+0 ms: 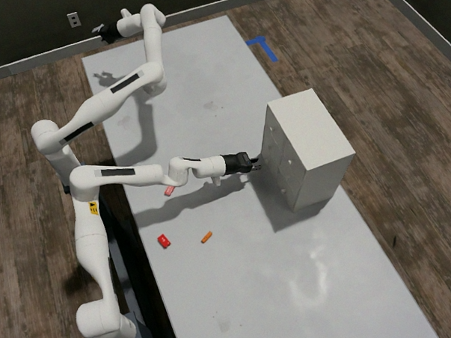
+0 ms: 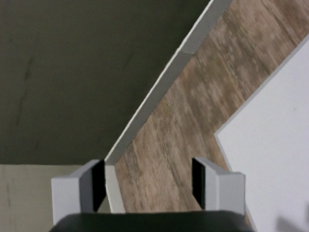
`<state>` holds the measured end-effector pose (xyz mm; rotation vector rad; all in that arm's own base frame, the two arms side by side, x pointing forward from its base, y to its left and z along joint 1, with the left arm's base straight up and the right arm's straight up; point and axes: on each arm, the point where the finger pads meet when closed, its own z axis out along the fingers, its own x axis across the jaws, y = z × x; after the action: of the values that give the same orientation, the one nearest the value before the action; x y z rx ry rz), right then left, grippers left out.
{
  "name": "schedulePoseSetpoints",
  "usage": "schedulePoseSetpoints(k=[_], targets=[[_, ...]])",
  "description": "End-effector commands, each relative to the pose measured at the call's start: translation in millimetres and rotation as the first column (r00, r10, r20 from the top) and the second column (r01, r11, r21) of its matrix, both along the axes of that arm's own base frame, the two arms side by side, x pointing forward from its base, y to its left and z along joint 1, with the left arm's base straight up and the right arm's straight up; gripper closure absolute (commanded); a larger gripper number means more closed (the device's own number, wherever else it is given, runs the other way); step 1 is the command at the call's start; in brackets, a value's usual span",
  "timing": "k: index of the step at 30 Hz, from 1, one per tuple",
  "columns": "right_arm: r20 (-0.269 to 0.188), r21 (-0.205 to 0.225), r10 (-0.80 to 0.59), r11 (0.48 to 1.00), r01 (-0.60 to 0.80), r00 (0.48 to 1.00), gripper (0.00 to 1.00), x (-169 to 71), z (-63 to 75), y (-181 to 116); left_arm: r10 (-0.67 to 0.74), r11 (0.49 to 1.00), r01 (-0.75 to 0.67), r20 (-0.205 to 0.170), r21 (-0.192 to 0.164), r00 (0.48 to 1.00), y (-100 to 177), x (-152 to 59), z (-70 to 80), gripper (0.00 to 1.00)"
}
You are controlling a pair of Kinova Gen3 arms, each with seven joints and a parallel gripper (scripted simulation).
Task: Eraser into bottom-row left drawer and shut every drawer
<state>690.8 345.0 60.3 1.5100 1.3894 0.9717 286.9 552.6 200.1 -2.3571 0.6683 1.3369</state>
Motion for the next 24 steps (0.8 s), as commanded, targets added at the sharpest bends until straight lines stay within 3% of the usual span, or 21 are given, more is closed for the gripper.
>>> schedulePoseSetpoints(k=[1,24], targets=[[0.002,0.001,0.0,1.0,0.0,1.0,0.33,2.4,-0.5,0.3,0.0,1.0,0.0,0.001,0.002,1.0,0.2,0.1,1.5,0.0],[0.002,0.001,0.0,1.0,0.0,1.0,0.33,4.5,-2.9,0.1,0.0,1.0,0.0,0.001,0.002,1.0,0.2,0.1,1.5,0.0]])
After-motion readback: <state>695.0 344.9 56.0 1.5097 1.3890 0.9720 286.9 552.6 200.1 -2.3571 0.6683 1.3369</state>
